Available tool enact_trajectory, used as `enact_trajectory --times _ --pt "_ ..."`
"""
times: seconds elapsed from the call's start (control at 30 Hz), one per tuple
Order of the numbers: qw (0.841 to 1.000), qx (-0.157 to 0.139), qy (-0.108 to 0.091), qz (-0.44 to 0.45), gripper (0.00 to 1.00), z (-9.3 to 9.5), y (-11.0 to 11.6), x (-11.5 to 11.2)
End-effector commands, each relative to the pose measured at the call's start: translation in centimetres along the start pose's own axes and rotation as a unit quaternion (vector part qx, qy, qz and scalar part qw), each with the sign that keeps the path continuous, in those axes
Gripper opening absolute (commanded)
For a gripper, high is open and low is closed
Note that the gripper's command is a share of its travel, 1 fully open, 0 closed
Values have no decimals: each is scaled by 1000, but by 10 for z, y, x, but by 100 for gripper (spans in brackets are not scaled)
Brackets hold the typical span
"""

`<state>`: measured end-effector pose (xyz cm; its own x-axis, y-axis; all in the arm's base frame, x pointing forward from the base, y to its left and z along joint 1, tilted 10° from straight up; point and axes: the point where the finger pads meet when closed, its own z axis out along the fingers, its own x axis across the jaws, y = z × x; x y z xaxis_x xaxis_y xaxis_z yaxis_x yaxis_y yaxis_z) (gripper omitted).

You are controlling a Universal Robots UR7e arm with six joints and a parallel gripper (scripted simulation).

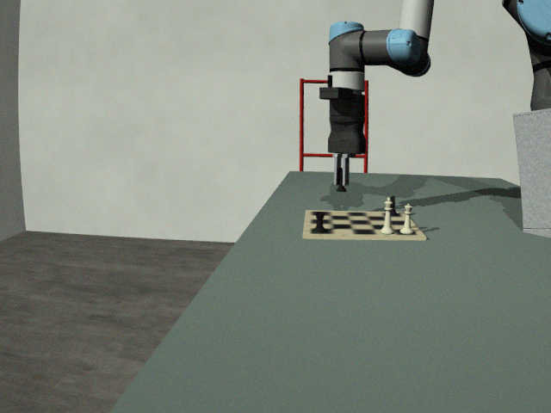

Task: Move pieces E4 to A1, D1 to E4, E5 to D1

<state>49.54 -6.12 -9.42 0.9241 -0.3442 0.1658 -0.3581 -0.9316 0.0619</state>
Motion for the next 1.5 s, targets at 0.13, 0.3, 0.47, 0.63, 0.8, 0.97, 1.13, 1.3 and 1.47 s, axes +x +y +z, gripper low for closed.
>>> enact_trajectory --times 0.13,0.3,0.47,0.63,0.8,0.97,1.13,1.3,1.47 --pt "1000 0 0 0 0 -32 0 0" --pt "1000 0 0 0 0 -47 0 0" --pt "1000 0 0 0 0 -53 0 0" --pt "1000 0 0 0 0 -53 0 0" --pt "1000 0 0 0 0 -53 0 0" --pt "1000 0 0 -18 0 -53 -9 0" --pt "997 0 -1 -71 0 -53 -37 -2" --pt "982 0 0 -187 0 -53 -98 -12" --pt "972 0 0 -236 0 -54 -124 -19"
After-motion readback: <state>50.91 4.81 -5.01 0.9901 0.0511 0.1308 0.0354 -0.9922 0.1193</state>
